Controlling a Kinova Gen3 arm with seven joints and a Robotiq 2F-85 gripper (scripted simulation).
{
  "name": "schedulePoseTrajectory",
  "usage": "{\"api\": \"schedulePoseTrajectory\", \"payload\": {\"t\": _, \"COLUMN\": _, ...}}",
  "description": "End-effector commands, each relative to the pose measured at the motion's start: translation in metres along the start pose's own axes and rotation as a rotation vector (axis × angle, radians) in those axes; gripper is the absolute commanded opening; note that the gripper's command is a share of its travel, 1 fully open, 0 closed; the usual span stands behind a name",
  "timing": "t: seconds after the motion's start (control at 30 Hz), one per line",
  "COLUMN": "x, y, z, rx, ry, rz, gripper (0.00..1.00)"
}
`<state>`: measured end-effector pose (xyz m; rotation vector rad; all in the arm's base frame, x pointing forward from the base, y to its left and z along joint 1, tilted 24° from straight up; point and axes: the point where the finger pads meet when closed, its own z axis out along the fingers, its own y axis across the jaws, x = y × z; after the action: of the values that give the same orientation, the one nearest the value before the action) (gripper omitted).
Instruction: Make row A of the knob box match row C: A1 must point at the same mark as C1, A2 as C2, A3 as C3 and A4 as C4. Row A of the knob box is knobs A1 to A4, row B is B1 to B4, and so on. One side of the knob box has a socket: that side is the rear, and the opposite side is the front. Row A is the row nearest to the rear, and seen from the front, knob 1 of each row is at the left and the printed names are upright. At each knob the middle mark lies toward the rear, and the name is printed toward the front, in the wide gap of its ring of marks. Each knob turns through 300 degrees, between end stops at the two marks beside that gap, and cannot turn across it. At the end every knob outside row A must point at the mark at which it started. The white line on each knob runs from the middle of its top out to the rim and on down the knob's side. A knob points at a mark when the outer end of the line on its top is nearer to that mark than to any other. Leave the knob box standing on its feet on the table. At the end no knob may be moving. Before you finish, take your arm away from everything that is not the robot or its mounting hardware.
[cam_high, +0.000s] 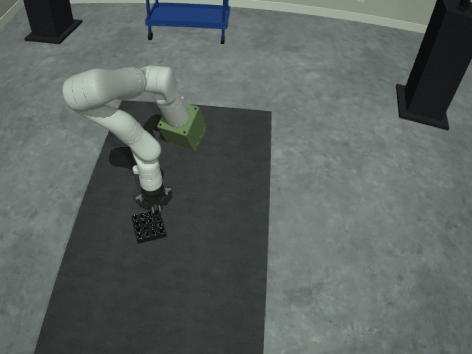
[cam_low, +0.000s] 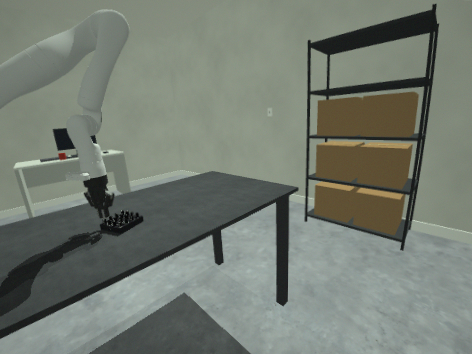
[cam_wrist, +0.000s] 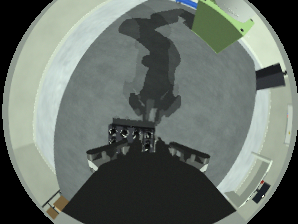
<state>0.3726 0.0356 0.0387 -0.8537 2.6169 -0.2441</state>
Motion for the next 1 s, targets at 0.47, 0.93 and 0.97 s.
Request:
{"api": "schedulePoseTrajectory", "payload": {"t": 0.47, "x": 0.0023, "y": -0.0005, "z": -0.0007, "rx": -0.001, "ry": 0.001, "rz": -0.002, "gripper": 0.19}}
{"api": "schedulePoseTrajectory", "payload": {"t": 0.93, "x": 0.0023, "y": -0.0005, "z": -0.0007, "rx": -0.001, "ry": 0.001, "rz": -0.002, "gripper": 0.19}}
{"api": "schedulePoseTrajectory", "payload": {"t": 0.97, "x": 0.0023, "y": -0.0005, "z": -0.0007, "rx": -0.001, "ry": 0.001, "rz": -0.002, "gripper": 0.19}}
